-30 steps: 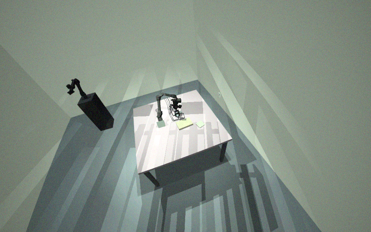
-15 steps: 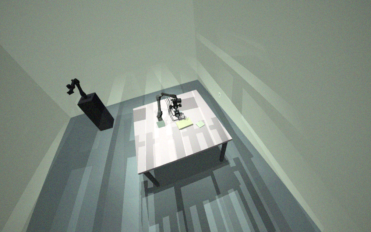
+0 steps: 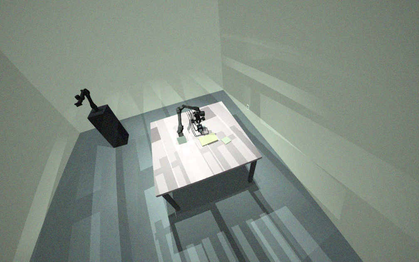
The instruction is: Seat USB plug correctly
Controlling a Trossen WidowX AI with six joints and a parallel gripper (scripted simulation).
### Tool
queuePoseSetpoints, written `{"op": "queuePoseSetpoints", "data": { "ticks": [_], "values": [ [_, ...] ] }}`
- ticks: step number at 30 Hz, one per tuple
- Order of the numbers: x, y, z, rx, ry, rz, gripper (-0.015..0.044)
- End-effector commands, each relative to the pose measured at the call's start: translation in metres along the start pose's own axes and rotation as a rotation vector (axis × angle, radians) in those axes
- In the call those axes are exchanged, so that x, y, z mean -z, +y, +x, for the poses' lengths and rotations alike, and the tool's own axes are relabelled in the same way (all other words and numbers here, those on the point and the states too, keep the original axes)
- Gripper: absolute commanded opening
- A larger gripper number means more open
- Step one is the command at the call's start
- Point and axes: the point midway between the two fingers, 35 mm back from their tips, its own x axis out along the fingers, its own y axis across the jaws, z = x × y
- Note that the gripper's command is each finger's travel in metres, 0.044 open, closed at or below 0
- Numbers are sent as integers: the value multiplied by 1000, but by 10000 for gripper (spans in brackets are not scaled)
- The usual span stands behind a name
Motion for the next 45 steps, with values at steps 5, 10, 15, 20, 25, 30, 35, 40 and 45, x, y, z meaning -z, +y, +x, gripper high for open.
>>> {"op": "queuePoseSetpoints", "data": {
  "ticks": [5, 10, 15, 20, 25, 30, 35, 40, 45],
  "values": [
    [0, 0, 1, 0, -4, 0, 0],
    [-1, 0, 1, 0, -8, -1, 0],
    [-1, 0, 2, 0, -12, -1, 0],
    [-1, 0, 2, 0, -17, -1, 0],
    [-2, 0, 3, 0, -21, -2, 0],
    [-2, 0, 3, 1, -25, -2, 0],
    [-2, 0, 4, 1, -29, -2, 0],
    [-3, 0, 5, 1, -33, -3, 0],
    [-3, 0, 5, 1, -38, -3, 0]
  ]
}}
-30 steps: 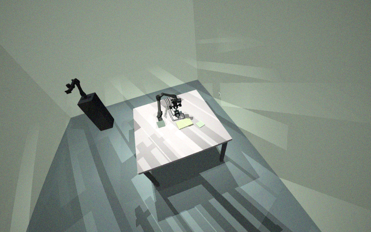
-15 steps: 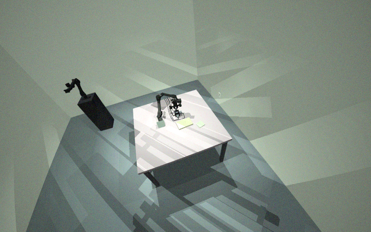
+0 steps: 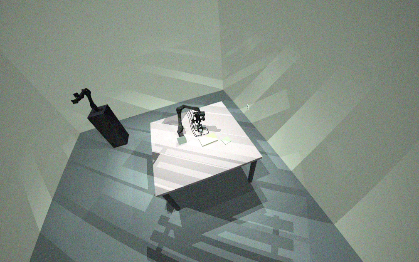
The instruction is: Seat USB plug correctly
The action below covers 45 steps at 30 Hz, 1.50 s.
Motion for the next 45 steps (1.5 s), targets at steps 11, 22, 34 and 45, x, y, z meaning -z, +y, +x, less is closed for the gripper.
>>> {"op": "queuePoseSetpoints", "data": {
  "ticks": [11, 22, 34, 45],
  "values": [
    [0, 0, 3, -1, -15, -3, 0],
    [-1, 0, 4, -1, -24, -4, 0],
    [-2, 0, 5, -1, -34, -5, 0],
    [-2, 0, 7, 0, -43, -6, 0]
  ]
}}
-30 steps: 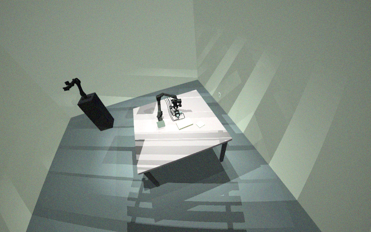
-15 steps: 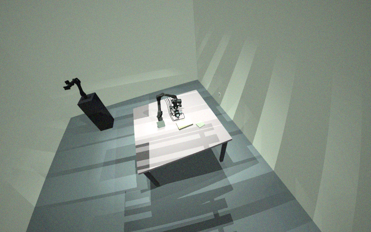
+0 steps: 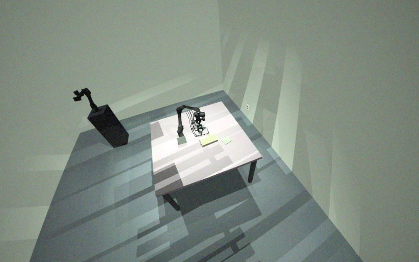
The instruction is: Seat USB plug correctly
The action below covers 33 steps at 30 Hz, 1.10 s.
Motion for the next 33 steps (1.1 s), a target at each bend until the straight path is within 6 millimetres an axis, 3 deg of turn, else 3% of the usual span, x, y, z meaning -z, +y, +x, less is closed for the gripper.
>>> {"op": "queuePoseSetpoints", "data": {
  "ticks": [1, 33],
  "values": [
    [0, 0, 1, -1, -7, -2, 0],
    [-1, 0, 5, -1, -26, -4, 0]
  ]
}}
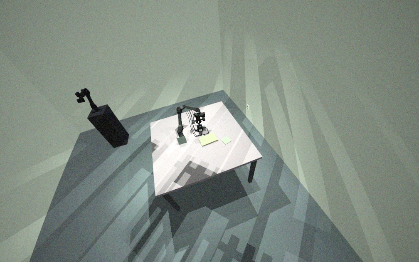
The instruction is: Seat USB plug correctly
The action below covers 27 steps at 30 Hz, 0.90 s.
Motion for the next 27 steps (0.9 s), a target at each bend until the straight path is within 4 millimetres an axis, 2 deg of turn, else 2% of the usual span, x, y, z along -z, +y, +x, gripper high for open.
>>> {"op": "queuePoseSetpoints", "data": {
  "ticks": [1, 27],
  "values": [
    [0, 0, 1, -1, -4, 0, 0],
    [1, 0, 4, -1, -4, 0, 0]
  ]
}}
